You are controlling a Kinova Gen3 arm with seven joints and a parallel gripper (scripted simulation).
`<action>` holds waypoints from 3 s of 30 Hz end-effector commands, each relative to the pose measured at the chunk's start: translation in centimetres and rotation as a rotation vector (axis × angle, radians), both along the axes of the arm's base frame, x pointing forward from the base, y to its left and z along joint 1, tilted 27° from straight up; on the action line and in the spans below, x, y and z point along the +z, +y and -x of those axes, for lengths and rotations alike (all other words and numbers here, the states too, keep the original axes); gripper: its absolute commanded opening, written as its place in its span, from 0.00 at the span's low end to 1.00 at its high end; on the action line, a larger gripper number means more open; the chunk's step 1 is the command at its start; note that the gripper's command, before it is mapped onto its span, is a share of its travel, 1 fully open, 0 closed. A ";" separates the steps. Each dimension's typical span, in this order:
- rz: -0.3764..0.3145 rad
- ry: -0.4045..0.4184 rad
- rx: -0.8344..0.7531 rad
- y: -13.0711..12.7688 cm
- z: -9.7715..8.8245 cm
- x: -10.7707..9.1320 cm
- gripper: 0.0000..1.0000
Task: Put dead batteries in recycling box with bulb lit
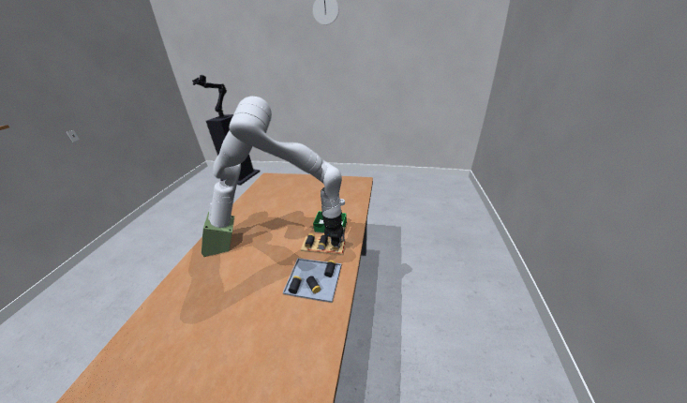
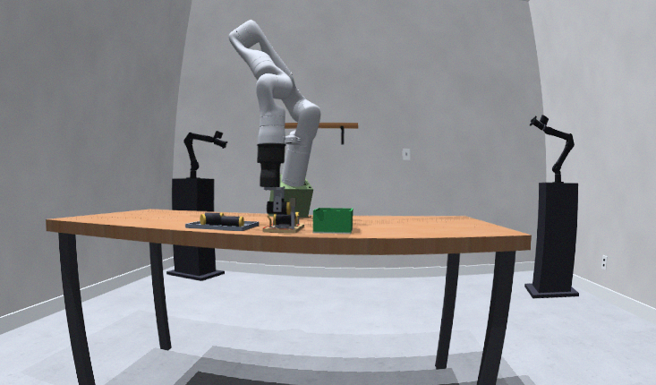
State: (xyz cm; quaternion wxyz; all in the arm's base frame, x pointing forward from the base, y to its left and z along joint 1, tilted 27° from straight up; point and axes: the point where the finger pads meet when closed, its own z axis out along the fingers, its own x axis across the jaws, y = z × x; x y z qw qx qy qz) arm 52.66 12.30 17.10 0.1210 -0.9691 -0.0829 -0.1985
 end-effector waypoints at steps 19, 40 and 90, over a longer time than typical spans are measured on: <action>-0.003 0.002 0.007 0.4 0.1 -0.2 0.57; -0.003 0.002 0.007 0.5 0.0 -0.3 0.57; -0.003 0.002 0.007 1.3 -1.0 -3.0 0.90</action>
